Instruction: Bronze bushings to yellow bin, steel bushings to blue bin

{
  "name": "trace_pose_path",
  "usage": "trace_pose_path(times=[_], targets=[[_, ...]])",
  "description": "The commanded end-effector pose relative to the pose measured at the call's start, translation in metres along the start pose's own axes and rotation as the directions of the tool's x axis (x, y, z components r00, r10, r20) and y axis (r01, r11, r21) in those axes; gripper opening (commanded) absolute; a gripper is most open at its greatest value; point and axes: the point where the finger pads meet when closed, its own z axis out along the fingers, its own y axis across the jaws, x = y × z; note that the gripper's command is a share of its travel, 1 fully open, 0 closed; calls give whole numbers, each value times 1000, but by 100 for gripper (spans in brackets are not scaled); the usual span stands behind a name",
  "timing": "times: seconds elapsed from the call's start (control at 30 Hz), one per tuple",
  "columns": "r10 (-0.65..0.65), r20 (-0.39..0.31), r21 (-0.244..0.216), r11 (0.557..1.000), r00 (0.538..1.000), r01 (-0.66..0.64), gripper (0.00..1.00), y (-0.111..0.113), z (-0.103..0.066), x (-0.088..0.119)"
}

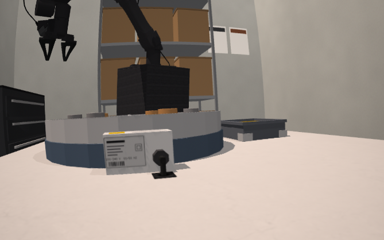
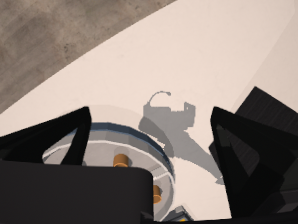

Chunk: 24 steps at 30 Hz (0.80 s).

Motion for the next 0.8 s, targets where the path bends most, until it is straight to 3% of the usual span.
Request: trace_pose_path(times=[0.0, 0.57, 0.67, 0.77], targets=[[3, 8, -11, 1000, 1000, -3, 100, 1, -5, -2], [-5, 6, -11, 1000, 1000, 5, 100, 2, -4, 0], [-109, -1, -43, 993, 994, 109, 100, 12, -6, 24], [-344, -9, -86, 936, 939, 342, 100, 32, -1, 85]])
